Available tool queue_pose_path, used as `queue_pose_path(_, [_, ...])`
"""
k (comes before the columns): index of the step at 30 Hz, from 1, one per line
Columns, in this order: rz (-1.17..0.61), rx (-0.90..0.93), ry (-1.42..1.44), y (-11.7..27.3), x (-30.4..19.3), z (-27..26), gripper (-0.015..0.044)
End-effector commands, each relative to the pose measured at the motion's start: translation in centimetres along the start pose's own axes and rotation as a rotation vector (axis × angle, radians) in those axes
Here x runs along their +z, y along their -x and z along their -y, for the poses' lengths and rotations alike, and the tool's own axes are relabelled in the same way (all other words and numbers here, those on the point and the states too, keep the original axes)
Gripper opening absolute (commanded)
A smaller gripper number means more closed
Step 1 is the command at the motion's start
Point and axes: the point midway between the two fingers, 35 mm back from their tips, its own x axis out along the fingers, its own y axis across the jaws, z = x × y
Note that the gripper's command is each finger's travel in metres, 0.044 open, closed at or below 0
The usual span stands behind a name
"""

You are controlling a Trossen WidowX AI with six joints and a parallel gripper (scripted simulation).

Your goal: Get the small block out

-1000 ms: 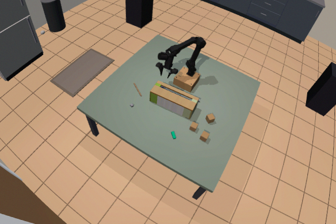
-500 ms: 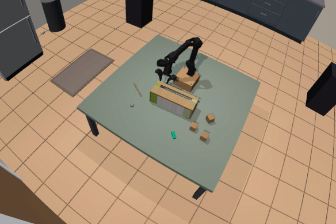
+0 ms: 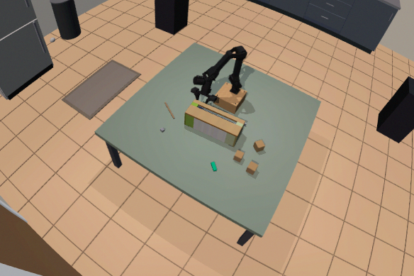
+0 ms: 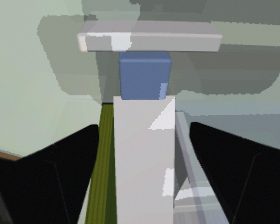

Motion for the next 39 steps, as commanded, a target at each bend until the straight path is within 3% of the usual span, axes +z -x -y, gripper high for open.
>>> queue_pose_path(1, [0.004,-0.008,0.001,-0.9,0.5,0.2,0.0285])
queue_pose_path(29, [0.005,-0.008,0.001,-4.6,2.4,0.3,0.0285])
queue_pose_path(37, [0.005,-0.008,0.001,-4.6,2.4,0.3,0.0075])
queue_pose_path(39, [0.005,-0.008,0.001,-4.6,2.4,0.3,0.0062])
